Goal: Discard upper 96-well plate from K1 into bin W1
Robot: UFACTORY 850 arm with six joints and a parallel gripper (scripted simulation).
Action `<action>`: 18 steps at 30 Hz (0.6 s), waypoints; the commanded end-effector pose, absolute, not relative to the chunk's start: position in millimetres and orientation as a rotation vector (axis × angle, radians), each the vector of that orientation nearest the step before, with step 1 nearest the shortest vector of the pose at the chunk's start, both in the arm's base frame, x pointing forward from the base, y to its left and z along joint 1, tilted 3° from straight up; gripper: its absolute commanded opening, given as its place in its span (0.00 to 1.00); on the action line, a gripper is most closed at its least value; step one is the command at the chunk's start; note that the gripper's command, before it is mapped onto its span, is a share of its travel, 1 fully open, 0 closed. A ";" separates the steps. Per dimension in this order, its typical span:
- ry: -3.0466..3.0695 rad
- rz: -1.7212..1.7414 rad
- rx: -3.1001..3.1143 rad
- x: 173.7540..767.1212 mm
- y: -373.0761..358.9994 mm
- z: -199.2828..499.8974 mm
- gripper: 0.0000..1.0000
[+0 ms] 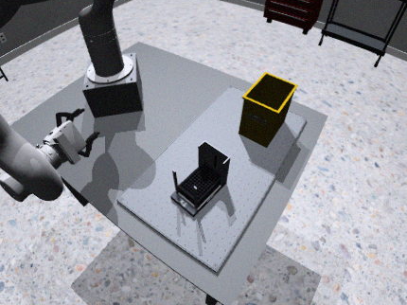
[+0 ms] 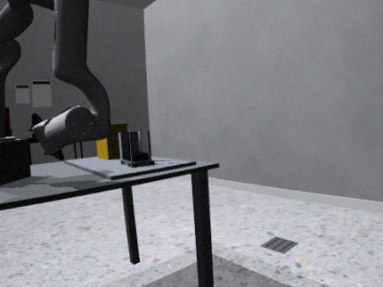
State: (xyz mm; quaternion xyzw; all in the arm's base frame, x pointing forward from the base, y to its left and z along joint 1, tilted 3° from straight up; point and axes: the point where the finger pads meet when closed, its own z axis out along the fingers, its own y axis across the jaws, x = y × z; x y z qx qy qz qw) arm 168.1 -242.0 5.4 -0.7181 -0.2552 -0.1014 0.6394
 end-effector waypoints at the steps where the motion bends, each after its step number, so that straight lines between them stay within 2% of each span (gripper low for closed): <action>1: -0.583 -0.232 -1.639 168.3 -242.6 5.8 1.00; 18: -0.570 -0.201 -1.657 173.1 -243.8 5.5 1.00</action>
